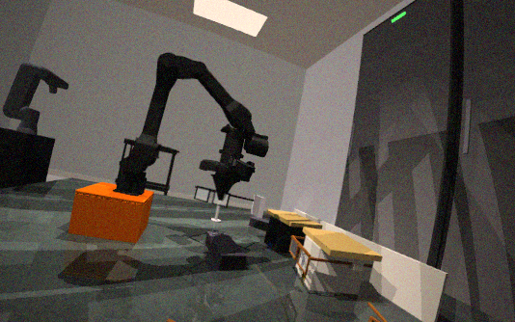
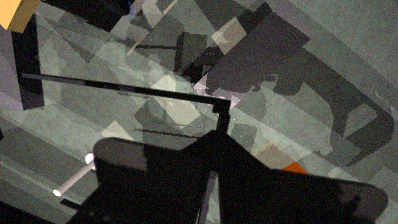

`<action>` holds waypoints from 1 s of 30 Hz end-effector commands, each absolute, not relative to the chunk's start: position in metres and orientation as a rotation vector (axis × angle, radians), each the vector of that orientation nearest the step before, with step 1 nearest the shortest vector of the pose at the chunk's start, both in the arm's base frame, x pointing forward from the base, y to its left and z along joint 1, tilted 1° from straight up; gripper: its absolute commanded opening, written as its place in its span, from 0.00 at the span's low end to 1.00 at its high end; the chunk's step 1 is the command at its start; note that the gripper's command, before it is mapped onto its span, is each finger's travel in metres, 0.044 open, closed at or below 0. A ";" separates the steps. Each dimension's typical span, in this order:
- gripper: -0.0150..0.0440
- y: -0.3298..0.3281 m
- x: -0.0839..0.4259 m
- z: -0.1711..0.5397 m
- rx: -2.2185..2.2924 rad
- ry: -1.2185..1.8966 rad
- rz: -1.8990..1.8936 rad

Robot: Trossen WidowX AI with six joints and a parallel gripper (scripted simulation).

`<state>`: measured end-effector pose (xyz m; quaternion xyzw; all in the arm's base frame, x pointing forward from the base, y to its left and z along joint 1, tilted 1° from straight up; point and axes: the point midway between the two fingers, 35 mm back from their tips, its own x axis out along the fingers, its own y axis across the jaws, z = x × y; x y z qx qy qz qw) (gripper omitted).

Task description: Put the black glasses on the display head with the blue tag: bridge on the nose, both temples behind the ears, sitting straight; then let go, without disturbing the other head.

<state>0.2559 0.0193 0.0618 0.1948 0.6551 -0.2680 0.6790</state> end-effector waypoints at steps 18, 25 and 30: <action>0.25 -0.018 0.268 0.051 1.072 1.254 -1.018; 0.25 -0.019 0.267 0.041 1.080 1.238 -1.004; 0.25 -0.019 0.267 0.035 1.068 1.250 -1.020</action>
